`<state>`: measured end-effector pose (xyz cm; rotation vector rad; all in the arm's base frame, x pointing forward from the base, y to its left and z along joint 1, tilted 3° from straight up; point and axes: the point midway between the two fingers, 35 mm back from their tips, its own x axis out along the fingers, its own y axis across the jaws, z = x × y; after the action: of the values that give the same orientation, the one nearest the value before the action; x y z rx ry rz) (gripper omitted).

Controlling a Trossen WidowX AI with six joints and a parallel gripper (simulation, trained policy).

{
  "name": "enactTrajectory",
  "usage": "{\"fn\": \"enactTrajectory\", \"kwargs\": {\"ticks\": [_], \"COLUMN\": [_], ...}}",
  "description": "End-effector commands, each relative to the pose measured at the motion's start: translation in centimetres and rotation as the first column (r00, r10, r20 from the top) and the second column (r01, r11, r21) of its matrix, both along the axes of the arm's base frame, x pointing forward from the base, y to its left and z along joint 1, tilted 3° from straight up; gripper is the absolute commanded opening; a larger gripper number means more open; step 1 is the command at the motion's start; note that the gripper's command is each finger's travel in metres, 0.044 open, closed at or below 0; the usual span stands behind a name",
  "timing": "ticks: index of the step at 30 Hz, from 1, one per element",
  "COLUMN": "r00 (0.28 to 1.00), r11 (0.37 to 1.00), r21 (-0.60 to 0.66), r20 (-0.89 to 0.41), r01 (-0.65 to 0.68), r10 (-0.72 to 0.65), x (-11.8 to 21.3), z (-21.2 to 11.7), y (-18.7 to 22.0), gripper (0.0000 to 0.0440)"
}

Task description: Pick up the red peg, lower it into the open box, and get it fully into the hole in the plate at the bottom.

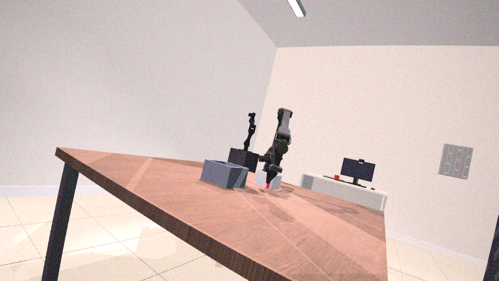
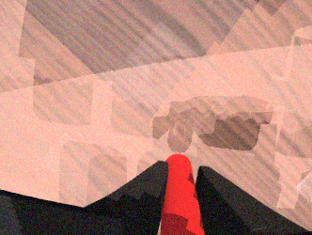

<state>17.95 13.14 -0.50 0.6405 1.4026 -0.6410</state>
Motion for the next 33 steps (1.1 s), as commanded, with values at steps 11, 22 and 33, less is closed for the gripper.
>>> {"fn": "enactTrajectory", "kwargs": {"ticks": [11,22,33], "r00": [0.991,0.984,0.983], "r11": [0.997,0.996,0.993], "r21": [-0.053,-0.089,-0.099], "r20": [0.122,0.174,0.178], "r01": [-0.049,-0.019,0.06], "r10": [0.056,0.034,-0.041], "x": [4.2,7.9,10.5], "z": [5.3,9.0,9.8], "y": [-1.1,-3.4,-7.4], "gripper": [0.0,0.0,0.0]}}
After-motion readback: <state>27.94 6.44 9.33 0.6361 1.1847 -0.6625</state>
